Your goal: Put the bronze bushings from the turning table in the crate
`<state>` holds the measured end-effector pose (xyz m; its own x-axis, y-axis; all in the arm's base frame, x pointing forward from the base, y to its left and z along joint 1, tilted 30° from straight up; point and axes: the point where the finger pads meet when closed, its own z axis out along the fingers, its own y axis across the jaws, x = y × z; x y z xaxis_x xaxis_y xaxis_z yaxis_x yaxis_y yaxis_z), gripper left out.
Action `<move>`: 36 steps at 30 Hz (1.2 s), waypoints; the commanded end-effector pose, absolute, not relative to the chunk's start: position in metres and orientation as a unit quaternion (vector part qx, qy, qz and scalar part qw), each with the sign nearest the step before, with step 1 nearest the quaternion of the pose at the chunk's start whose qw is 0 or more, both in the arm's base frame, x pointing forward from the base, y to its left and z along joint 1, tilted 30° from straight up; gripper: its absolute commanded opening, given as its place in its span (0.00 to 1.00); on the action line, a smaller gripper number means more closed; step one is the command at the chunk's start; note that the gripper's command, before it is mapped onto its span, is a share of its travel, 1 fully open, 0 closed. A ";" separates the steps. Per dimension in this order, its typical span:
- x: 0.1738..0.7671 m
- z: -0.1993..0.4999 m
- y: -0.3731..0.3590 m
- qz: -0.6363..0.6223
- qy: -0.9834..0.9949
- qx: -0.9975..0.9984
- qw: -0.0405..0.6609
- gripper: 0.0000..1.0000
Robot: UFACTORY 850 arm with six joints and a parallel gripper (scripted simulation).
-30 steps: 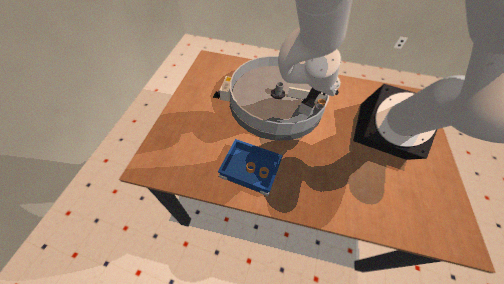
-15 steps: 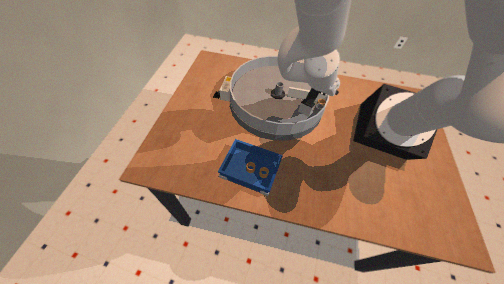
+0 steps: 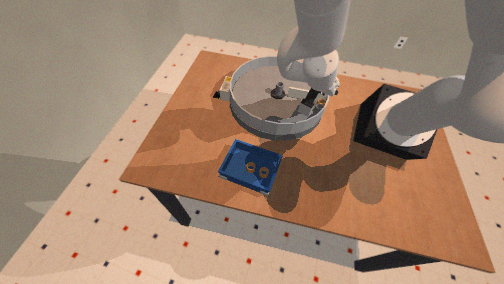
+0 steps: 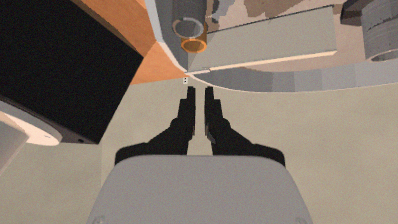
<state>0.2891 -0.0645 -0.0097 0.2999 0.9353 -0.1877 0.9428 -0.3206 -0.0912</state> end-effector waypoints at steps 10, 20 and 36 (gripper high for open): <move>0.290 -0.019 -0.059 -0.103 0.582 0.806 0.018 0.10; 0.291 -0.028 -0.054 -0.103 0.582 0.806 0.018 0.10; 0.291 -0.030 -0.053 -0.103 0.582 0.806 0.018 0.10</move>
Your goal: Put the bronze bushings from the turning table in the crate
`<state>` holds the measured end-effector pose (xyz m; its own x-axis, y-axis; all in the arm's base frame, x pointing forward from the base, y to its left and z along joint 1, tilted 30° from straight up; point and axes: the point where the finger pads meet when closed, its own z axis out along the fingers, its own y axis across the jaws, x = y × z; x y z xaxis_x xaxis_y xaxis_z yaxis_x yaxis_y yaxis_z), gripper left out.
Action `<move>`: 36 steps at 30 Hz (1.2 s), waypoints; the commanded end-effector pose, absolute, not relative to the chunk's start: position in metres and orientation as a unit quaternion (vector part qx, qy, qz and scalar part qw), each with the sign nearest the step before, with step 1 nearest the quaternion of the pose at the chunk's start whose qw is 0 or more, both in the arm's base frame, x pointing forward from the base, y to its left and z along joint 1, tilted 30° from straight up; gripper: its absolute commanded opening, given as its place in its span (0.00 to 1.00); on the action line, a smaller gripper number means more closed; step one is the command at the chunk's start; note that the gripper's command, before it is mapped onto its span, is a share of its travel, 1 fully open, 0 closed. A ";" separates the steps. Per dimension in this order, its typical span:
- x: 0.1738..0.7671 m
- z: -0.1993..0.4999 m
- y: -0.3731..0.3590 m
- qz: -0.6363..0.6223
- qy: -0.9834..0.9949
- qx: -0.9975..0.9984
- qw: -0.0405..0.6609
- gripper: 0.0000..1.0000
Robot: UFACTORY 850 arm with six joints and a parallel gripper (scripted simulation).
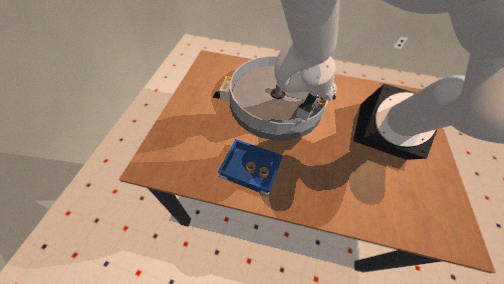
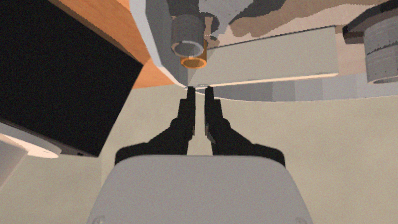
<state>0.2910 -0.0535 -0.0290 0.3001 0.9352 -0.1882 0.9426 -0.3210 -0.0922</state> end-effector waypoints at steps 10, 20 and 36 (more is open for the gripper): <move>0.293 -0.042 -0.046 -0.103 0.582 0.806 0.018 0.10; 0.294 -0.054 -0.040 -0.103 0.582 0.806 0.018 0.10; 0.294 -0.057 -0.037 -0.103 0.582 0.806 0.018 0.10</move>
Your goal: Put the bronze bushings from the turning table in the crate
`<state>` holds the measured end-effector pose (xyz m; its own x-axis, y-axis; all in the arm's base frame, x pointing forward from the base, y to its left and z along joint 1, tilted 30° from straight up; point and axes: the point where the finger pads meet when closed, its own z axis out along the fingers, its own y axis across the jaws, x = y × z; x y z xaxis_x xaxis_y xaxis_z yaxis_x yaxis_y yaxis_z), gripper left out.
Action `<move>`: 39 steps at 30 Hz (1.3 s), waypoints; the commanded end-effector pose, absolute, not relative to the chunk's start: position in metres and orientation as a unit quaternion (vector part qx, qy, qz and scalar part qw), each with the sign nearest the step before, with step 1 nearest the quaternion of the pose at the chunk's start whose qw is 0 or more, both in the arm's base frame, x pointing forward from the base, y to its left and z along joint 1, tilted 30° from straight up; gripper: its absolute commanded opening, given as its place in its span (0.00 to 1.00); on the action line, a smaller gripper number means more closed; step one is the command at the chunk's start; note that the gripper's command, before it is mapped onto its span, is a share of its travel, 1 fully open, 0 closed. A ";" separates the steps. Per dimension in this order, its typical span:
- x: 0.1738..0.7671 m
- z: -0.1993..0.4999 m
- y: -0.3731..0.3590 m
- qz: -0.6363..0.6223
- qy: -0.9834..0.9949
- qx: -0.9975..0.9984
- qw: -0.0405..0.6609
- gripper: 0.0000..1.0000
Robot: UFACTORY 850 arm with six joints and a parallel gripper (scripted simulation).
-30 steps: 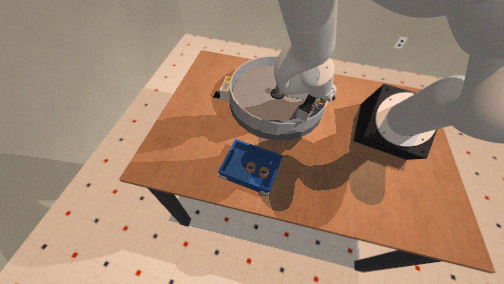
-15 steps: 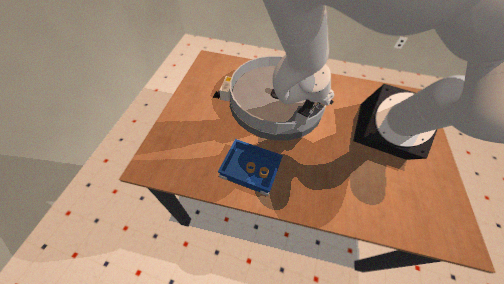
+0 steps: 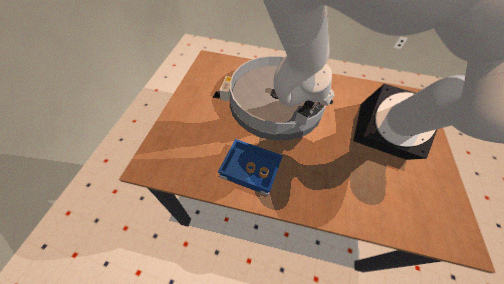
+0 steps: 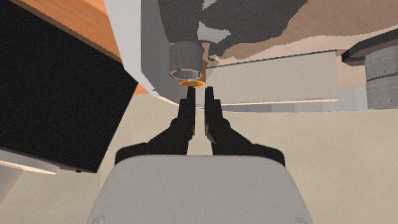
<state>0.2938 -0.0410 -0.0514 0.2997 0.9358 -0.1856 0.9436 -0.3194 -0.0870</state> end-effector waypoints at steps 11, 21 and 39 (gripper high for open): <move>0.294 -0.061 -0.035 -0.103 0.582 0.806 0.018 0.10; 0.293 -0.063 -0.034 -0.103 0.582 0.806 0.018 0.10; 0.293 -0.069 -0.030 -0.103 0.582 0.806 0.018 0.10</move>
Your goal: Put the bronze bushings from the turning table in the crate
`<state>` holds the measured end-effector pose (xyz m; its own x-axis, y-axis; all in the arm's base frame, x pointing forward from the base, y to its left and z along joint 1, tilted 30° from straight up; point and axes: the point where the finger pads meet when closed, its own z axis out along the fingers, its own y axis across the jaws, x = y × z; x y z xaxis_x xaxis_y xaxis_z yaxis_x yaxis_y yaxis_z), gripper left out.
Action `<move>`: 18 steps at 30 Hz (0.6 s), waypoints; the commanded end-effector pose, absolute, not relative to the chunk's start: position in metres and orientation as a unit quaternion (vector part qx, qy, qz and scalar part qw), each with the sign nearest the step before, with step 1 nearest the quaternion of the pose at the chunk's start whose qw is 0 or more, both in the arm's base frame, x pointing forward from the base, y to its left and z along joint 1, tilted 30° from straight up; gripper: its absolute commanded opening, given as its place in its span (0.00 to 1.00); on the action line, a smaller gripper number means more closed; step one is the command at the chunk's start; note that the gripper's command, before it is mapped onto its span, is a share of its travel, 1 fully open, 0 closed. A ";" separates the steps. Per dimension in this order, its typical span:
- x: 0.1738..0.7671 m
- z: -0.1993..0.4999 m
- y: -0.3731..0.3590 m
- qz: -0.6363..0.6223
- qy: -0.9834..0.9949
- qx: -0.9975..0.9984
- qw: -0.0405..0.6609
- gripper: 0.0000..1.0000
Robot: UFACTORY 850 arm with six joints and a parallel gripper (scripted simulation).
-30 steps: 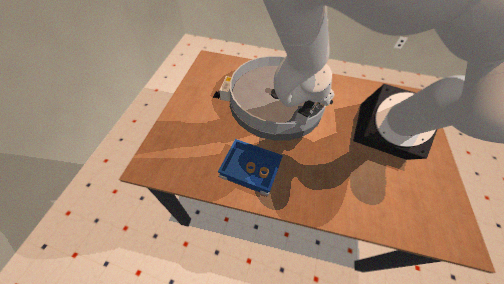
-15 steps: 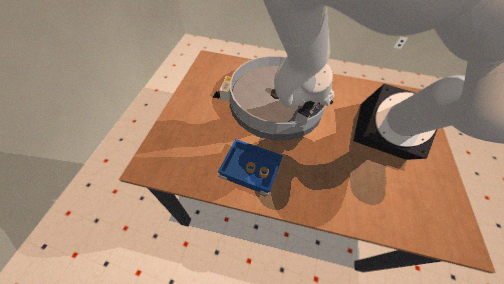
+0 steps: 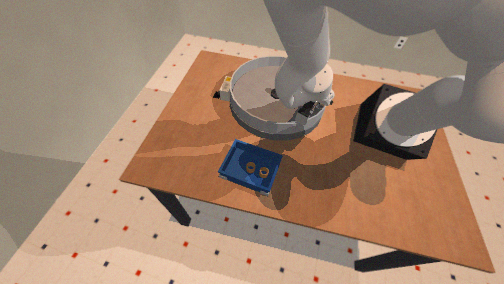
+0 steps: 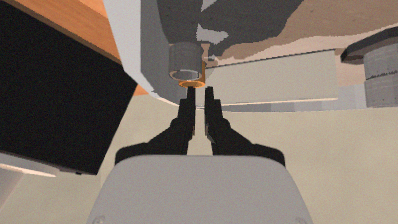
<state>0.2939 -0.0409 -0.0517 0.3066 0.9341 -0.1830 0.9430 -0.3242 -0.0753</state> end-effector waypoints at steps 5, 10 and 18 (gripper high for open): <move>0.293 -0.069 -0.030 -0.103 0.582 0.806 0.018 0.10; 0.293 -0.070 -0.029 -0.103 0.582 0.806 0.018 0.10; 0.292 -0.074 -0.027 -0.103 0.582 0.806 0.018 0.10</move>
<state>0.2937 -0.0408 -0.0518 0.3082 0.9336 -0.1826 0.9424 -0.3259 -0.0757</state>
